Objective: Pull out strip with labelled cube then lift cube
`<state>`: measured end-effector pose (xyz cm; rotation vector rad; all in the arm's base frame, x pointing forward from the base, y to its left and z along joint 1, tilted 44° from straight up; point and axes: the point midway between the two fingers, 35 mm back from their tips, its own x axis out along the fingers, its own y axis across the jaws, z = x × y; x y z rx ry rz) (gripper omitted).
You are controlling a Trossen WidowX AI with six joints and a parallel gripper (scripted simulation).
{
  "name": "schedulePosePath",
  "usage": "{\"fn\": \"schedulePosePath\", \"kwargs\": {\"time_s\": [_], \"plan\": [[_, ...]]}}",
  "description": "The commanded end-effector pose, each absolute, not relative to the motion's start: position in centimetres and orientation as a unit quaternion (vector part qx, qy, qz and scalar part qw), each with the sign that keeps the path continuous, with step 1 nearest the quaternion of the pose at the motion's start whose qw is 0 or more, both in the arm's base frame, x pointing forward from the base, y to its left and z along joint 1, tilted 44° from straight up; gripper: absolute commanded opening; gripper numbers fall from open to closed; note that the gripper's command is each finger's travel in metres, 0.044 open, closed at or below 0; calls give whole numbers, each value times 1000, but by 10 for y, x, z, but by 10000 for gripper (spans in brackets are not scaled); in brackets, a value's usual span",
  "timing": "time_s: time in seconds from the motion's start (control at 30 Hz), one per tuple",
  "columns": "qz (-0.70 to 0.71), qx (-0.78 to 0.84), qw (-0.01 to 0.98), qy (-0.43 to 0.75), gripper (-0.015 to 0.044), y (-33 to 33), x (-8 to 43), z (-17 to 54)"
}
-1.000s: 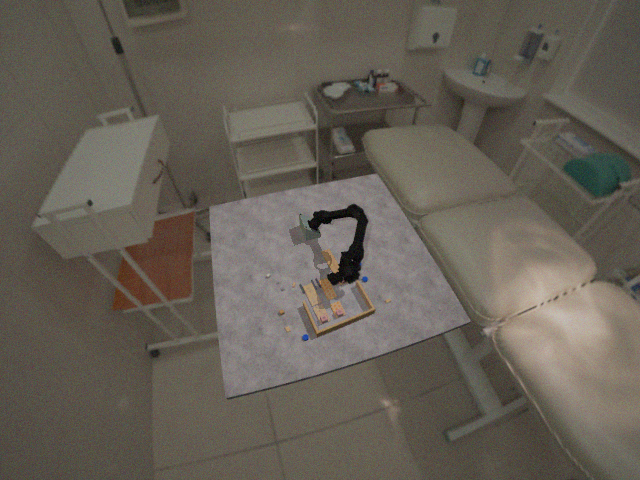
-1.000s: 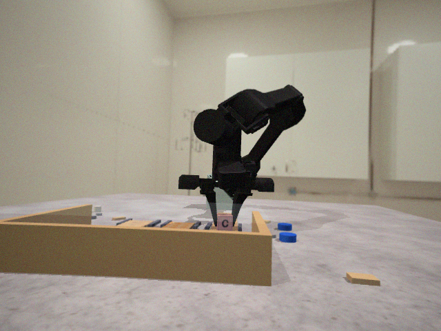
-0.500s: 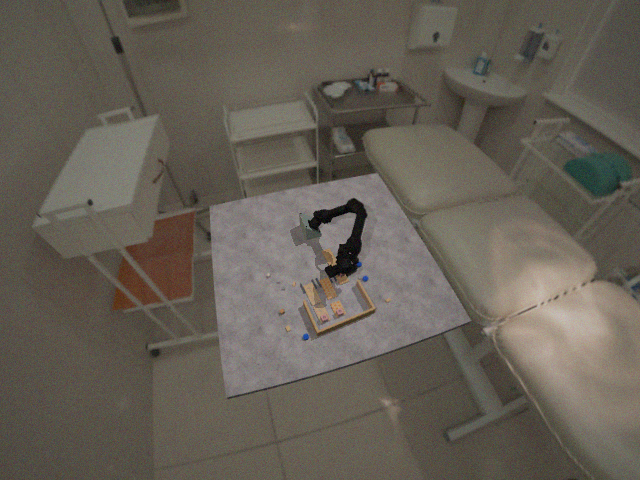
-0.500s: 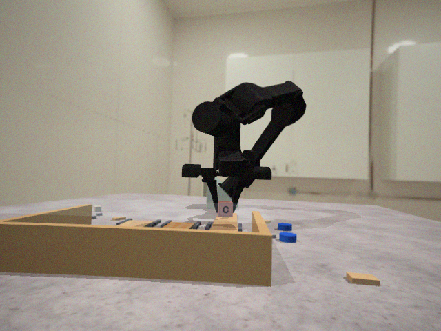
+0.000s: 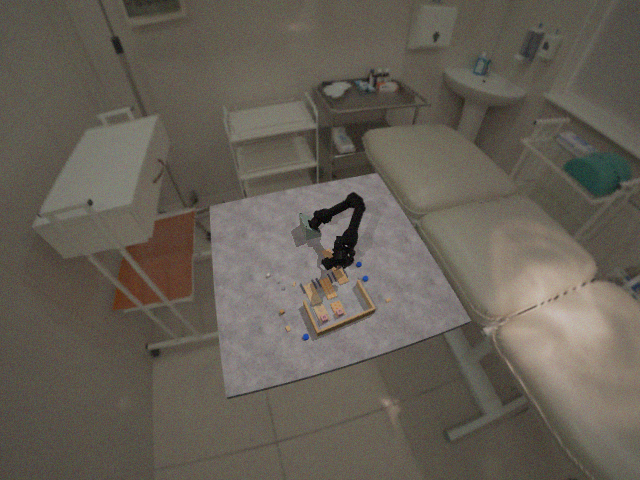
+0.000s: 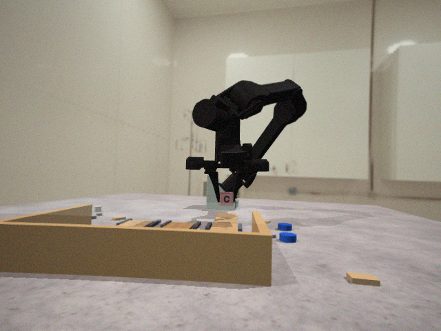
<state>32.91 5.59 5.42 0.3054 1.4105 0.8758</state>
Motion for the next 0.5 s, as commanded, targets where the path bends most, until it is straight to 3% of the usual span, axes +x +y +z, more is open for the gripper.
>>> {"fn": "schedulePosePath", "kwargs": {"time_s": [0.0,0.47], "plan": [[386,133,667,624,0,49,314,53],[385,133,666,624,0,27,299,71]]}}
